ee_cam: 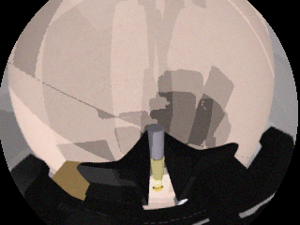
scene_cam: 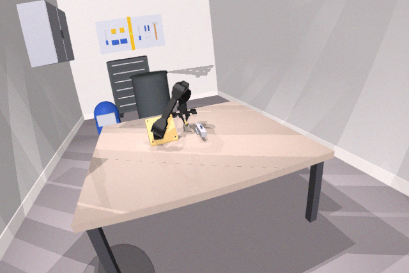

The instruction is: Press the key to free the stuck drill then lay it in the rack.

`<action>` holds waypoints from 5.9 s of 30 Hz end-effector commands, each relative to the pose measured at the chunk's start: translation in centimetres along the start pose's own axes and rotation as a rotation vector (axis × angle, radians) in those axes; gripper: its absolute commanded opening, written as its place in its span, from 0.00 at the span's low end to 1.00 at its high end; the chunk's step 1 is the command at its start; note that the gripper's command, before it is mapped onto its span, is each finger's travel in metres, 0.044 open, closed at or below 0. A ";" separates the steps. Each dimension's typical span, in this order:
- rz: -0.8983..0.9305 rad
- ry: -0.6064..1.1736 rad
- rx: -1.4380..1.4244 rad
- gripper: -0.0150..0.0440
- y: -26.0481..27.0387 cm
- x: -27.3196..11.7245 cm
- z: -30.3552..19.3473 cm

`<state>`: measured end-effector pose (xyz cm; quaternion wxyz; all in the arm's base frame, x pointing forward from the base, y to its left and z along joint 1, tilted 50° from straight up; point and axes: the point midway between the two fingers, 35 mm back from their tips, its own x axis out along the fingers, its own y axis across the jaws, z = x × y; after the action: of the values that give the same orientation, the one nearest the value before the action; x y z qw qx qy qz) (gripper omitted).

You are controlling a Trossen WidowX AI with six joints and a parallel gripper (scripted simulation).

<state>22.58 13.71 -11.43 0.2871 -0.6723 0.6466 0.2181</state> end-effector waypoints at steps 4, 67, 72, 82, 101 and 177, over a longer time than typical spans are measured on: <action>0.000 0.007 -0.006 0.25 0.0 0.9 -0.1; 0.000 0.008 -0.006 0.25 0.0 2.8 -0.4; 0.000 0.008 -0.006 0.25 0.0 2.8 -0.4; 0.000 0.008 -0.006 0.25 0.0 2.8 -0.4; 0.000 0.008 -0.006 0.25 0.0 2.8 -0.4; 0.000 0.008 -0.006 0.25 0.0 2.8 -0.4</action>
<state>22.62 12.12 -13.02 0.2879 -0.6756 0.6416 0.2216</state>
